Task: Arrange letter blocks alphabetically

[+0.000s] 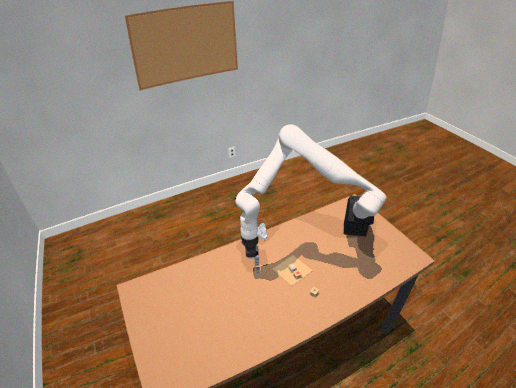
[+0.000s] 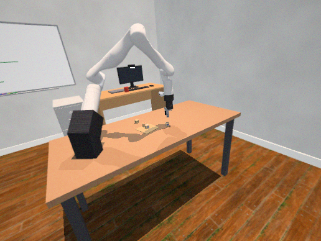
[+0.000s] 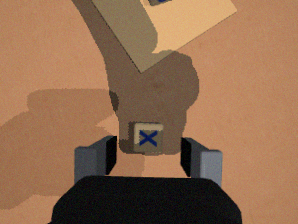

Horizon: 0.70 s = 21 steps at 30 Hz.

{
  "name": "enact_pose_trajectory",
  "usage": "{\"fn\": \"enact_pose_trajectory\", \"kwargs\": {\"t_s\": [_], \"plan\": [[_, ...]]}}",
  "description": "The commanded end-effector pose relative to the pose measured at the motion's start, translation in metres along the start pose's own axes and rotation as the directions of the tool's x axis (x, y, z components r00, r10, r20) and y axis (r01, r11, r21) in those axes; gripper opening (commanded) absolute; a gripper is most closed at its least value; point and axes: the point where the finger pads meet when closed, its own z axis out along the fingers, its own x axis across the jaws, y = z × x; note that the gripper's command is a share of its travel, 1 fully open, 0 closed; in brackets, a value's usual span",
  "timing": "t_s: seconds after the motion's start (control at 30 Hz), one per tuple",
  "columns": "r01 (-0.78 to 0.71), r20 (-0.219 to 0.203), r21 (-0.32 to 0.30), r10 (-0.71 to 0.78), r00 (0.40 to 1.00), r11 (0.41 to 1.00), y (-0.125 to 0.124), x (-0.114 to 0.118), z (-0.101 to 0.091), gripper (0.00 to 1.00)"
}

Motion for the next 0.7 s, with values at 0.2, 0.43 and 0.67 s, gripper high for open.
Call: {"fn": "enact_pose_trajectory", "kwargs": {"t_s": [0.2,0.43,0.67], "plan": [[-0.019,0.001,0.003,0.019,1.000,1.000,0.001,0.001,0.008,1.00],[-0.024,0.001,0.004,0.024,1.000,1.000,0.000,0.001,0.015,1.00],[-0.021,0.005,0.000,0.021,1.000,1.000,0.001,-0.002,0.028,1.00]]}}
